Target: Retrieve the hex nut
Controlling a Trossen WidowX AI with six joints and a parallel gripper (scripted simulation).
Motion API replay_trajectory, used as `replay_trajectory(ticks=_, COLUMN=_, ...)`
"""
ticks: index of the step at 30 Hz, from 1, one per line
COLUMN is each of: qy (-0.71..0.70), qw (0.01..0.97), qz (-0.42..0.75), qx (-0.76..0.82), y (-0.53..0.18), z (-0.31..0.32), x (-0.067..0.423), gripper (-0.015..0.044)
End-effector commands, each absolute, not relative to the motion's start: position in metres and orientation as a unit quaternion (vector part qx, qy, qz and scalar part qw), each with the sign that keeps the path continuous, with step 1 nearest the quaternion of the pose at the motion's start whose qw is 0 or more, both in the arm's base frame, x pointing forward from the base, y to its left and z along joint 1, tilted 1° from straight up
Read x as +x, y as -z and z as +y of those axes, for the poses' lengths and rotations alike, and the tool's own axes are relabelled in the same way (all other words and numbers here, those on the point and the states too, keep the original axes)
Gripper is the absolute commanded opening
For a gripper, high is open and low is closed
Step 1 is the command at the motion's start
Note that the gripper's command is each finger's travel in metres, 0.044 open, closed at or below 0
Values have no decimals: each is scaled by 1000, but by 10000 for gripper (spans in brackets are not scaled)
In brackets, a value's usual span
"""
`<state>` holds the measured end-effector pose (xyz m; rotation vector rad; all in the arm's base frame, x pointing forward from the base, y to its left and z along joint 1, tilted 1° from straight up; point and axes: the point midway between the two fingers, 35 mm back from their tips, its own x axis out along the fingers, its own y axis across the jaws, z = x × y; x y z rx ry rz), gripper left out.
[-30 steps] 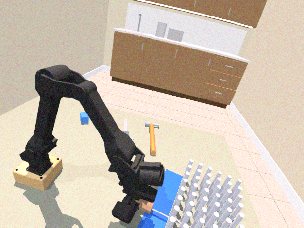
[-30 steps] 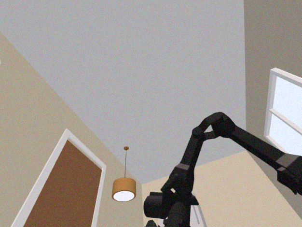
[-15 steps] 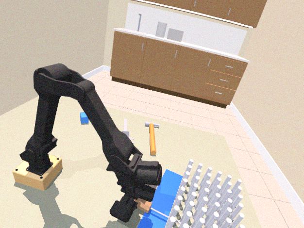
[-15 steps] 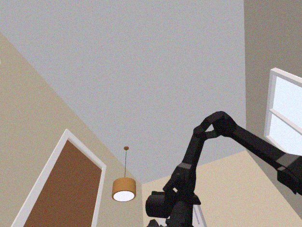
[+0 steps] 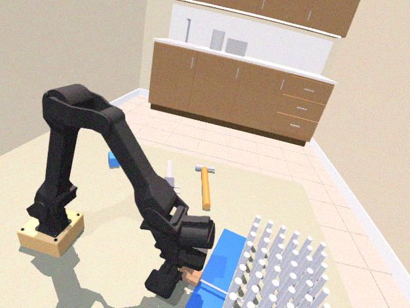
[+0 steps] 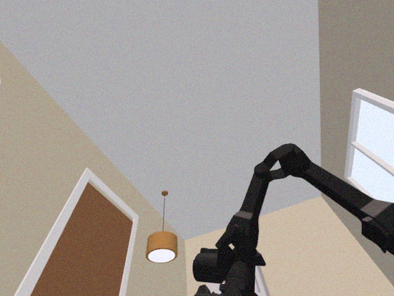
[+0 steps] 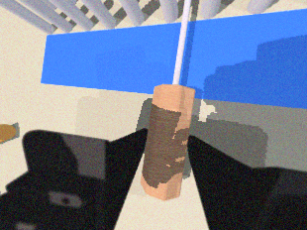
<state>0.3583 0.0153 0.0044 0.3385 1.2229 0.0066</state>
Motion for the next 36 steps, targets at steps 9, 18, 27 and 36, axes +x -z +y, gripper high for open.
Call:
replay_trajectory(ticks=9, qy=-1, qw=806, qz=570, qx=160, y=-5, z=16, x=351, gripper=0)
replay_trajectory(ticks=18, qy=-1, qw=805, qz=571, qx=160, y=-4, z=17, x=346, gripper=0)
replay_trajectory(ticks=27, qy=-1, qw=805, qz=571, qx=160, y=-4, z=18, x=341, gripper=0)
replay_trajectory(ticks=36, qy=-1, qw=805, qz=571, qx=160, y=-4, z=19, x=336, gripper=0)
